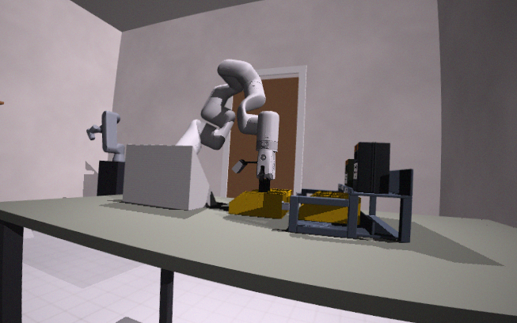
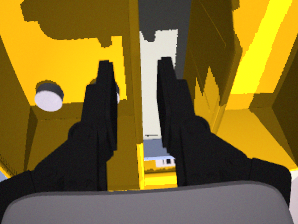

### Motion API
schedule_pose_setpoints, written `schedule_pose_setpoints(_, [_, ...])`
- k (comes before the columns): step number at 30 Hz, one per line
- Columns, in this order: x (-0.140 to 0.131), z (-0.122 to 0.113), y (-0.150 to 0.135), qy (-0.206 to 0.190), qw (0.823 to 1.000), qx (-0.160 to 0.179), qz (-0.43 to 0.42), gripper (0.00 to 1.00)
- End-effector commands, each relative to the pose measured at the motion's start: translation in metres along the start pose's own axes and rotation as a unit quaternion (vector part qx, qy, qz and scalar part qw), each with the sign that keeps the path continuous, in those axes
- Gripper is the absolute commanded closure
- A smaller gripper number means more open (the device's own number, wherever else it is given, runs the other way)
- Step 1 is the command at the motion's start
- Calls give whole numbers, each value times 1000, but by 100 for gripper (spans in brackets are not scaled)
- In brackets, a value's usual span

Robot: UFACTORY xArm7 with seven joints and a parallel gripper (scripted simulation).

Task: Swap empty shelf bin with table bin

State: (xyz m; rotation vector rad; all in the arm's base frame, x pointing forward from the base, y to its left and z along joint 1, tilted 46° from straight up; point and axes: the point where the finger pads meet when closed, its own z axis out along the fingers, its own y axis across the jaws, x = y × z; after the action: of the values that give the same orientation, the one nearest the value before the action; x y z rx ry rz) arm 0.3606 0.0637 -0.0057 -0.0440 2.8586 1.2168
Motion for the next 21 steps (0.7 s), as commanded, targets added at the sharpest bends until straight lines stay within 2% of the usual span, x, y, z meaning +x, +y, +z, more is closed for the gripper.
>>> schedule_pose_setpoints(1, [-1,-1,-1,-2,1000,1,0,74])
schedule_pose_setpoints(2, [-1,-1,-1,-2,1000,1,0,74])
schedule_pose_setpoints(3, [-1,-1,-1,-2,1000,1,0,100])
schedule_pose_setpoints(21, [-1,-1,-1,-2,1000,1,0,100])
